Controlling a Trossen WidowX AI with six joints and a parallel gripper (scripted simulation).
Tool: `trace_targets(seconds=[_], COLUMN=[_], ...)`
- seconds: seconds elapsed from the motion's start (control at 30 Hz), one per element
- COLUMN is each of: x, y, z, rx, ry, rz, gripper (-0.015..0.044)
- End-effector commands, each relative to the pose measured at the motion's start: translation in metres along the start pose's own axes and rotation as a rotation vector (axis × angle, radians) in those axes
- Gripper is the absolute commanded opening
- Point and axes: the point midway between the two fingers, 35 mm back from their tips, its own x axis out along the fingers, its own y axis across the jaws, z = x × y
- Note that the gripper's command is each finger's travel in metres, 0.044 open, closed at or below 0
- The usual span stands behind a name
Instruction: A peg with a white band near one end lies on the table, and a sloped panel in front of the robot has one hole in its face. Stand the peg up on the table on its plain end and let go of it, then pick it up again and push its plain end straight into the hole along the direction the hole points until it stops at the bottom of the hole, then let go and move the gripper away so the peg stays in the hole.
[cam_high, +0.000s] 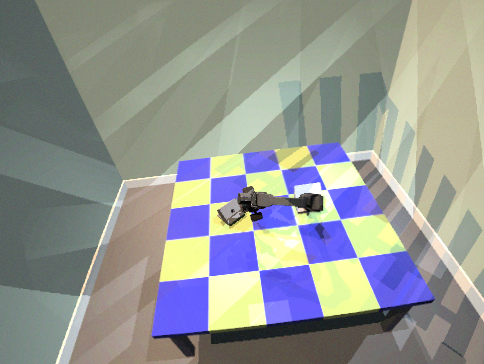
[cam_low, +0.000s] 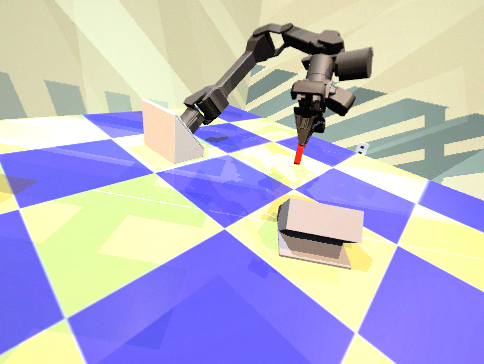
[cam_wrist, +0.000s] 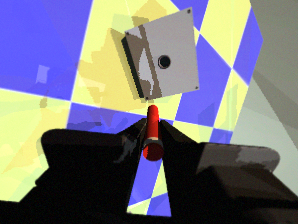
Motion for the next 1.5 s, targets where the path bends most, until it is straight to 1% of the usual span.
trace_targets(seconds=[0.0, 0.2, 0.37, 1.2, 1.47], x=[0.0, 0.0, 0.005, 0.053, 0.056], y=[0.0, 0.0, -0.001, -0.005, -0.005], z=[0.012, 0.032, 0.034, 0.049, 0.05], rx=[-0.023, -0.059, -0.06, -0.072, -0.072], ry=[-0.029, -0.082, -0.084, -0.105, -0.107], rz=[-0.032, -0.08, -0.082, -0.098, -0.099], gripper=[0.0, 0.0, 0.0, 0.0, 0.0])
